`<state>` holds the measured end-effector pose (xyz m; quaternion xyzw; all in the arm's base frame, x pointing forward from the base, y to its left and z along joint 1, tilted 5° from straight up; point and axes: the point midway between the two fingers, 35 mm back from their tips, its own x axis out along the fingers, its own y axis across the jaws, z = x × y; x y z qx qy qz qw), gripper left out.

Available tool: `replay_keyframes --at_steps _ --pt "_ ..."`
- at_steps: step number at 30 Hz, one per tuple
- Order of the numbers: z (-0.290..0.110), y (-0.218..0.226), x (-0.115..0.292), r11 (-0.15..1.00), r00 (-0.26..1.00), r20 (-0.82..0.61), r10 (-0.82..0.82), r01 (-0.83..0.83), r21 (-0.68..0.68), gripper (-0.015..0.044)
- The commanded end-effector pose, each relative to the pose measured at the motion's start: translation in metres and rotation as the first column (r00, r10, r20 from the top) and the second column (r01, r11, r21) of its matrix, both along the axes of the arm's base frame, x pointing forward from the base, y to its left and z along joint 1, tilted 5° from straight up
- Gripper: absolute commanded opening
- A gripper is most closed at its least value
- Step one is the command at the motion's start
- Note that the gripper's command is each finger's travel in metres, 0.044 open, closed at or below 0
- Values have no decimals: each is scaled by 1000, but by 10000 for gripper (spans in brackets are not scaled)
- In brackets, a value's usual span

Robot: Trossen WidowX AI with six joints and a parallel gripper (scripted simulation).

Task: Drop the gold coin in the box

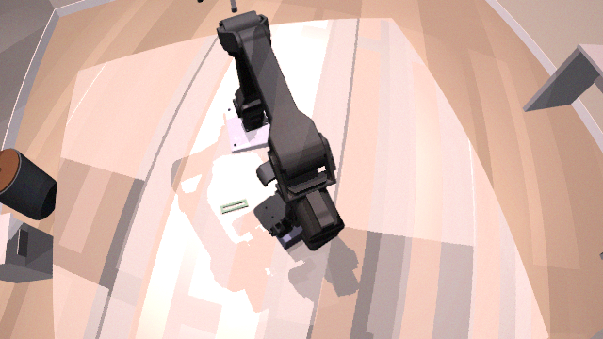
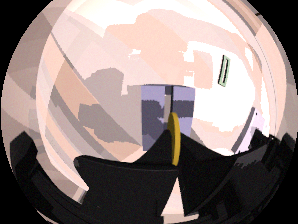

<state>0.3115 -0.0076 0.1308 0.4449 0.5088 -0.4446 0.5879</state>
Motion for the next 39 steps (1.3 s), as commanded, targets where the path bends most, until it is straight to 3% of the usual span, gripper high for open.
replay_keyframes --at_steps 1,39 --pt "-3 0 -1 1000 1000 -6 0 0 0 0" --pt "-7 0 0 1000 1000 -6 -2 2 0 0"
